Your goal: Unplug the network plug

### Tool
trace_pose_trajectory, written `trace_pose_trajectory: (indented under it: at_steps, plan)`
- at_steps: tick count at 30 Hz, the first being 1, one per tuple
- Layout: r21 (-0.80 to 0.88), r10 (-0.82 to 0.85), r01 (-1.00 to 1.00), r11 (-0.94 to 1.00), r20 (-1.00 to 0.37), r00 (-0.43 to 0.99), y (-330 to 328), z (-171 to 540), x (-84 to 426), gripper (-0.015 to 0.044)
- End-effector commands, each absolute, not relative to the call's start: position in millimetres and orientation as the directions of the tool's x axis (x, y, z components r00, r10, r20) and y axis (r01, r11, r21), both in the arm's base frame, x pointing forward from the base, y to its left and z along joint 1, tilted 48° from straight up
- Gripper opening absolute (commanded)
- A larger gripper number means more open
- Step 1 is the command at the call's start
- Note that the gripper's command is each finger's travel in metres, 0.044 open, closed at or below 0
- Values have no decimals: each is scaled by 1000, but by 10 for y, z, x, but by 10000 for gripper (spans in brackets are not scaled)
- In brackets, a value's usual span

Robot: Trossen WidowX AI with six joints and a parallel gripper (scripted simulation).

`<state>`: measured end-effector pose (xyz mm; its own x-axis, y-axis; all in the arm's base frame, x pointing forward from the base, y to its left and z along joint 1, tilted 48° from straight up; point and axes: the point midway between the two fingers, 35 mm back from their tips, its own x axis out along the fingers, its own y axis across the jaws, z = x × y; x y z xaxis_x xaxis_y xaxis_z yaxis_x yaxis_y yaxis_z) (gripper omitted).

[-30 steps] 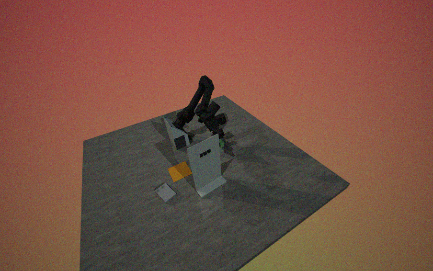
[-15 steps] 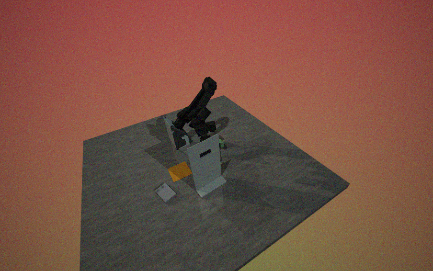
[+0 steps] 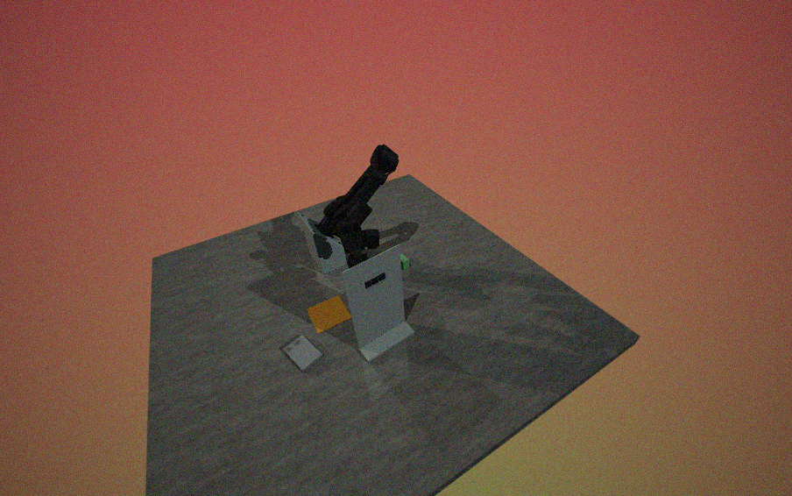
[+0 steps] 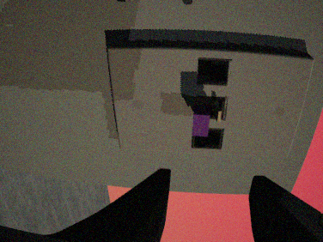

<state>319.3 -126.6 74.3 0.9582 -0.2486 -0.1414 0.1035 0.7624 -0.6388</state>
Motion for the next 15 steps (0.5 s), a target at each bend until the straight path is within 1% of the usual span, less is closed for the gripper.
trace_pose_trajectory:
  at_steps: [1,15]
  plan:
    - [-651,-249,96,753,-147,957,-1268,702,3163,156]
    - [-660,-255,102,744,-139,957,-1299,712,3379,156]
